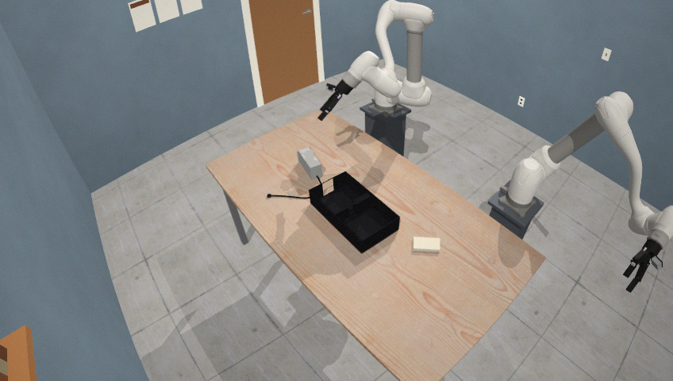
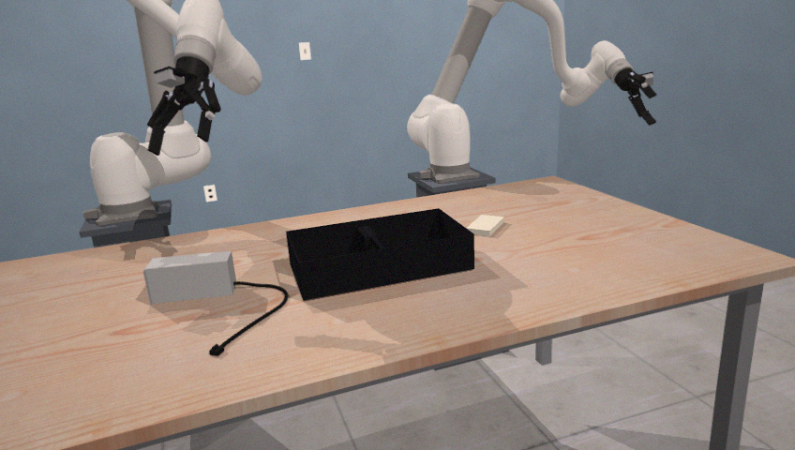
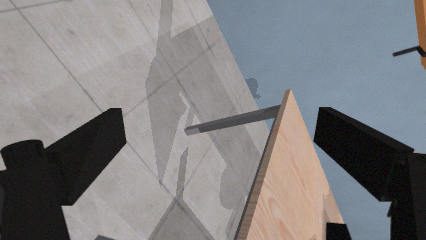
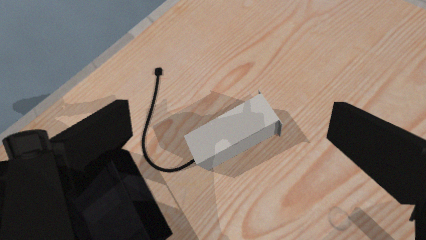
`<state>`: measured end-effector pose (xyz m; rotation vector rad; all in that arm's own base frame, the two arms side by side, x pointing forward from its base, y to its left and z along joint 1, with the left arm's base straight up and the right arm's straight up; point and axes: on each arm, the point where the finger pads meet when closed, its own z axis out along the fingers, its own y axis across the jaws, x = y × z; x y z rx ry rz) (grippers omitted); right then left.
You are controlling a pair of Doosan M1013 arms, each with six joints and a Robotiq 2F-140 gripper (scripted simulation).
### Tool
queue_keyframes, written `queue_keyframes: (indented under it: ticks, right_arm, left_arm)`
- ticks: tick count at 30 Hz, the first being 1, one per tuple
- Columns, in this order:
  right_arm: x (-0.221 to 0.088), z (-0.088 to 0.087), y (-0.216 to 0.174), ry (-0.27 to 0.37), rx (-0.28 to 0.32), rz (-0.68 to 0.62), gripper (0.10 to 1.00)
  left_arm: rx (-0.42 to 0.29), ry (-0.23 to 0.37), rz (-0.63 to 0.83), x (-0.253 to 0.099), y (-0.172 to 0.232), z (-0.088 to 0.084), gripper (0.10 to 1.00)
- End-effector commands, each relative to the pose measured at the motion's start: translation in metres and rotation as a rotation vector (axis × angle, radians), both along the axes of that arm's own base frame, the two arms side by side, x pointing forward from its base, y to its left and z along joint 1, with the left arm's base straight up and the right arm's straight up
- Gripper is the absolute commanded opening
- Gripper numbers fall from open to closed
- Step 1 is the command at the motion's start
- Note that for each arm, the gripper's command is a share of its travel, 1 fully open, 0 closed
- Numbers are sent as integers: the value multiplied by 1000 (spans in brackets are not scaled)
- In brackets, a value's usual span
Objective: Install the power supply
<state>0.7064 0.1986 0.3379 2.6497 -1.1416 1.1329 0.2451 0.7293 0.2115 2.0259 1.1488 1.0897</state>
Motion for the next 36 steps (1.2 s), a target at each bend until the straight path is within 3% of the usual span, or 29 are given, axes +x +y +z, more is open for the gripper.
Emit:
queue_keyframes:
  ticks: [1, 8, 23, 25, 36]
  right_arm:
    - [0, 1, 0, -1, 1, 0, 1000]
    - [0, 1, 0, -1, 1, 0, 1000]
    - [0, 1, 0, -1, 1, 0, 1000]
    - [0, 1, 0, -1, 1, 0, 1000]
    - [0, 1, 0, -1, 1, 0, 1000]
  left_arm:
    - [-40, 30, -8, -5, -15, -7, 1000]
    - [-110, 82, -18, -15, -42, -19, 1000]
    - [-320, 264, -36, -54, -125, -53, 1000]
    - [-320, 264, -36, -54, -125, -53, 1000]
    - [-464, 413, -36, -89, -184, -72, 1000]
